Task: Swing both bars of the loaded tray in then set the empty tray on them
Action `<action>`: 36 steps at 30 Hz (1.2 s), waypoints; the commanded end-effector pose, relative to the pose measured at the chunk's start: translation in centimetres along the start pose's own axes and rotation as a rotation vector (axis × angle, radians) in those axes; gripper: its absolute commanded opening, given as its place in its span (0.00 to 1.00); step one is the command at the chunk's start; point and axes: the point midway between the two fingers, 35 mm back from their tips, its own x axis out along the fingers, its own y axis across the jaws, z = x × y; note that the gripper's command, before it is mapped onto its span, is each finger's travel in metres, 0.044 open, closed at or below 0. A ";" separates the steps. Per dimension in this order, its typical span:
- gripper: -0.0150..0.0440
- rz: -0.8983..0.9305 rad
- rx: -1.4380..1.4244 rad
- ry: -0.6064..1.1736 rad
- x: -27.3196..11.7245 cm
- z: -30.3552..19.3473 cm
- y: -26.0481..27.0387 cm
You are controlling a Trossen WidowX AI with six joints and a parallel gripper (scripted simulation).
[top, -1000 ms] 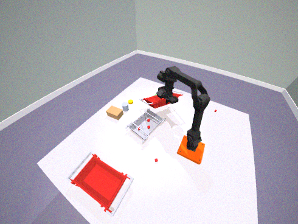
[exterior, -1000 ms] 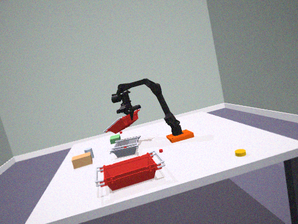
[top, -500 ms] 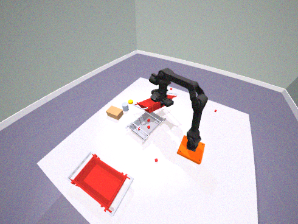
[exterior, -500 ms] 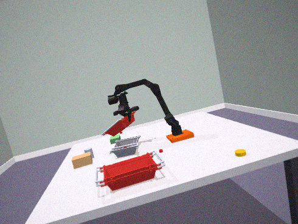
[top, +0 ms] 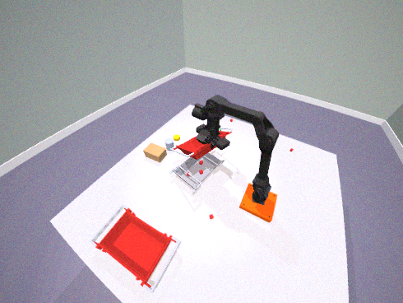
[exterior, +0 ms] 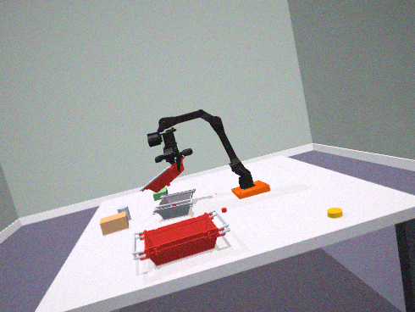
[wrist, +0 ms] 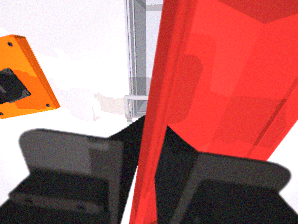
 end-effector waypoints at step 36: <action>0.25 -0.023 -0.147 0.002 -0.5 6.1 1.7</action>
